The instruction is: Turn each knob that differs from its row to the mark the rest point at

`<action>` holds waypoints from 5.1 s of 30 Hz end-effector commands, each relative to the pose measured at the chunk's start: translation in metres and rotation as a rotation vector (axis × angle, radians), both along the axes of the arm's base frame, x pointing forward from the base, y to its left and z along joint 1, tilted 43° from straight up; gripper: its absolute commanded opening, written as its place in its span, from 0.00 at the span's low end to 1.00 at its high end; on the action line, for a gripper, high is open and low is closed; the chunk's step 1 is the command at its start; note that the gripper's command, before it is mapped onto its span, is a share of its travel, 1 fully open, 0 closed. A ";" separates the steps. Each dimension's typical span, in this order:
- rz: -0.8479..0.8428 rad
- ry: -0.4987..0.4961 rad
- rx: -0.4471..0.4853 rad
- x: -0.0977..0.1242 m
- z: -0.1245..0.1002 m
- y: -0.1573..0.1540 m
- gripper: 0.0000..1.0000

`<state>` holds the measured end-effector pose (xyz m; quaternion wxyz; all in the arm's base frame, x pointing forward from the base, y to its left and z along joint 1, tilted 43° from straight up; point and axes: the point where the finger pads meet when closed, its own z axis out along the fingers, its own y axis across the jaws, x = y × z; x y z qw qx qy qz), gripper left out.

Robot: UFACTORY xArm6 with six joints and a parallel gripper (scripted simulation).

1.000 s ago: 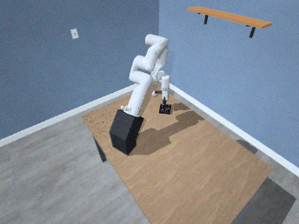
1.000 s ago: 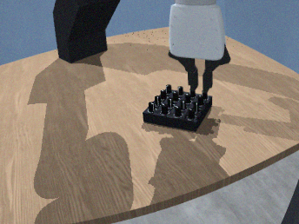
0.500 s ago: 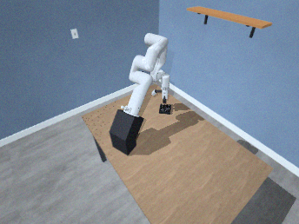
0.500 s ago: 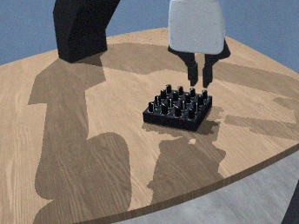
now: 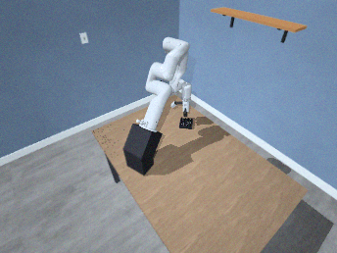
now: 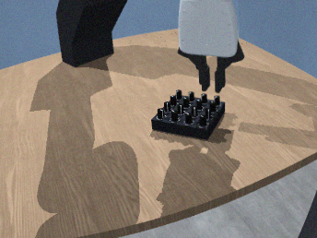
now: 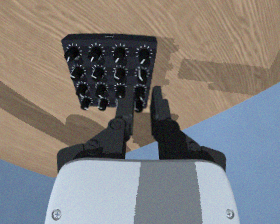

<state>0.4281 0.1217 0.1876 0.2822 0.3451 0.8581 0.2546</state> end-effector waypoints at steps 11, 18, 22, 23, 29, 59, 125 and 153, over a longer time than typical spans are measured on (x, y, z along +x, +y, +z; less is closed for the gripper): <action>-0.067 0.044 0.065 0.000 0.002 -0.001 0.19; -0.223 0.095 0.208 0.000 0.005 -0.002 0.19; -0.285 0.116 0.265 -0.001 0.005 -0.002 0.19; -0.285 0.116 0.265 -0.001 0.005 -0.002 0.19; -0.431 0.165 0.399 -0.002 0.007 -0.003 0.19; -1.001 0.358 0.918 -0.007 0.012 -0.005 0.19; -1.311 0.460 1.194 -0.011 0.013 -0.006 0.19; -1.312 0.460 1.193 0.003 -0.002 0.000 0.19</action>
